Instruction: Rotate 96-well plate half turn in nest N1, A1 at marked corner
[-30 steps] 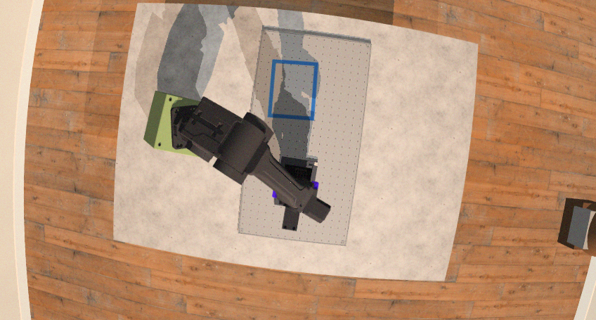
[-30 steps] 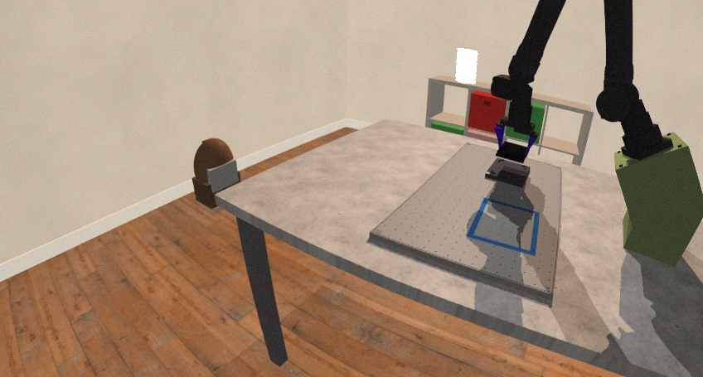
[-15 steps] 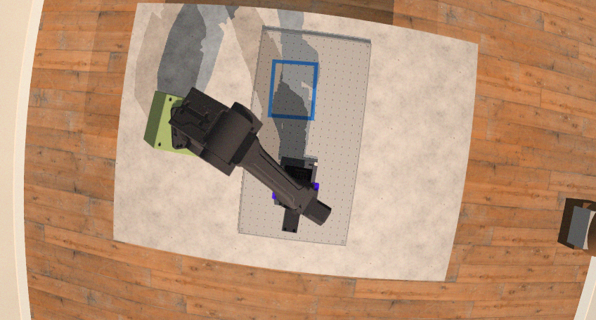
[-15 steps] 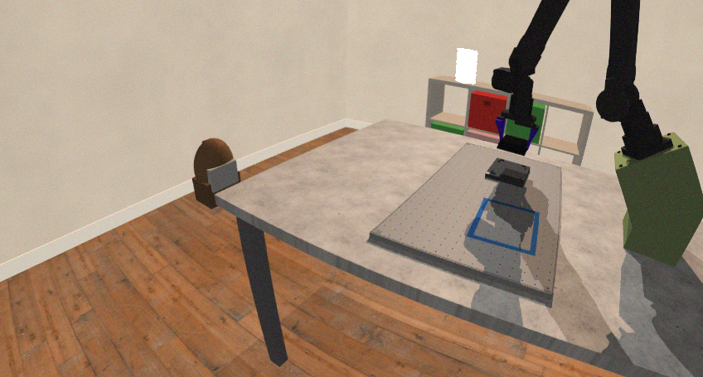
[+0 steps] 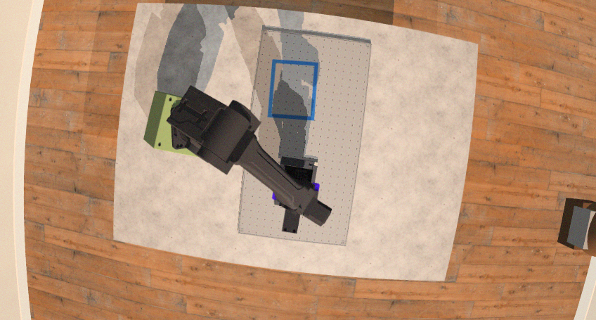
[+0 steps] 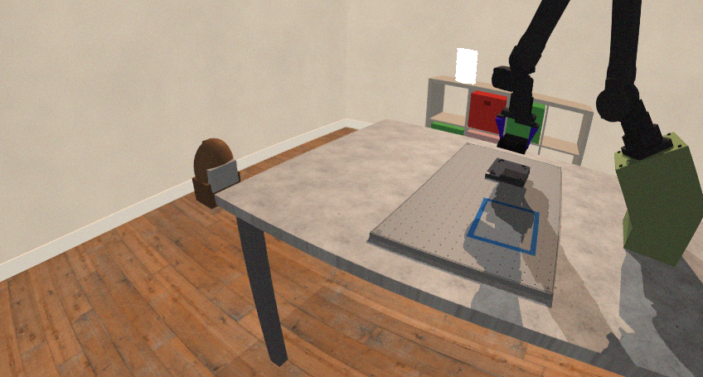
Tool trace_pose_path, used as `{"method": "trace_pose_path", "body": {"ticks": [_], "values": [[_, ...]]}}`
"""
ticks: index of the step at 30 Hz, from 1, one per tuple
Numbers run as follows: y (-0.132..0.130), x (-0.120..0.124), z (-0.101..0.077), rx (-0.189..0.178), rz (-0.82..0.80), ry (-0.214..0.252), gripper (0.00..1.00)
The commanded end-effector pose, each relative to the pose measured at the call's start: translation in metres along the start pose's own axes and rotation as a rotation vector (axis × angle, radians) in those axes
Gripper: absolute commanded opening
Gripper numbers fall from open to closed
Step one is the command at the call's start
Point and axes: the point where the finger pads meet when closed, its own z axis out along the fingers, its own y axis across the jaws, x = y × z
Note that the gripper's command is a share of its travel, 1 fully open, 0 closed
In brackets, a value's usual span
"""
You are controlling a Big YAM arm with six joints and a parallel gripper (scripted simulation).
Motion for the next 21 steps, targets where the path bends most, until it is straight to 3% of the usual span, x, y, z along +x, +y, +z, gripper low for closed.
{"method": "trace_pose_path", "body": {"ticks": [1,5,7,13,21], "values": [[0.011,-0.005,-0.007,-0.022,-0.003,-0.012,0.0],[0.011,-0.005,-0.007,-0.022,-0.003,-0.012,0.0],[0.001,0.01,-0.007,-0.008,-0.087,-0.002,0.0],[0.003,0.027,-0.006,-0.03,-0.289,-0.013,0.0],[-0.002,0.05,-0.005,-0.031,-0.265,-0.01,0.0]]}}
